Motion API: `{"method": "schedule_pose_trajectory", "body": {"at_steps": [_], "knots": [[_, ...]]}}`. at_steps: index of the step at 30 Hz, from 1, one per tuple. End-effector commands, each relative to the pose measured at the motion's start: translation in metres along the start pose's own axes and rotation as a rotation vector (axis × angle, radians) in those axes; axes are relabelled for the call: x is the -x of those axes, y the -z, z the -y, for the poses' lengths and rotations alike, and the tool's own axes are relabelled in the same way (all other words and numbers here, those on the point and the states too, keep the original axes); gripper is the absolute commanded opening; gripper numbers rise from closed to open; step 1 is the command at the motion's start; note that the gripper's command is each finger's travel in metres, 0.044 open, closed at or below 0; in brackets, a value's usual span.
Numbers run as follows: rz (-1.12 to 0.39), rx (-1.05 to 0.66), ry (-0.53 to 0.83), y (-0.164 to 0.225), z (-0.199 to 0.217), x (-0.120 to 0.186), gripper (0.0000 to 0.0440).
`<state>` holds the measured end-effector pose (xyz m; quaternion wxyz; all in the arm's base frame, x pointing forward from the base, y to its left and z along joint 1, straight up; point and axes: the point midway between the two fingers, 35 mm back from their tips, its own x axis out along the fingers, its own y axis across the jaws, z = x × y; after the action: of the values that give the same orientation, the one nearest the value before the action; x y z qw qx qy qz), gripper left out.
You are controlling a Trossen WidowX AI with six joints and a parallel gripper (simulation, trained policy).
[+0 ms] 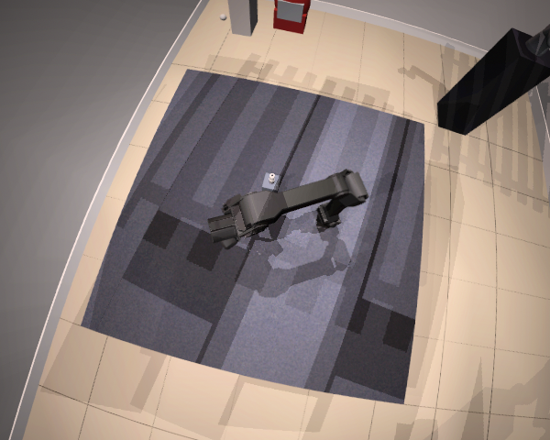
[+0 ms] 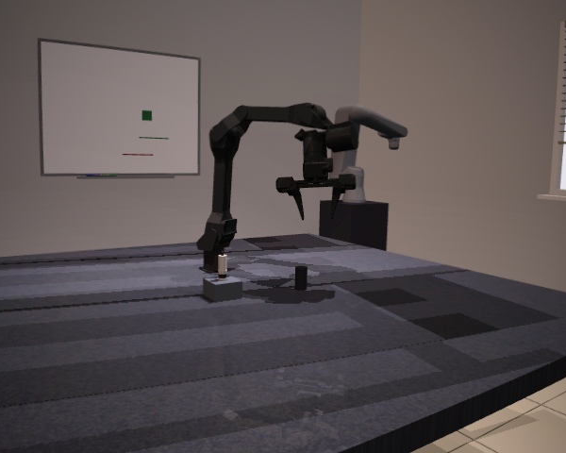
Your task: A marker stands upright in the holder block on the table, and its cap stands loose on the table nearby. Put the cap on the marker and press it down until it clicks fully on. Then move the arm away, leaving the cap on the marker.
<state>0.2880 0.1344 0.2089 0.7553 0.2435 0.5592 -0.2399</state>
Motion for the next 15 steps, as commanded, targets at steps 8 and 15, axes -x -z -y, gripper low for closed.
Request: {"method": "schedule_pose_trajectory", "body": {"at_steps": [8, 15], "knots": [[-0.083, -0.054, 0.051, -0.003, 0.002, -0.017, 0.0322], [-0.134, -0.088, 0.083, -0.006, 0.005, -0.027, 0.0321]]}}
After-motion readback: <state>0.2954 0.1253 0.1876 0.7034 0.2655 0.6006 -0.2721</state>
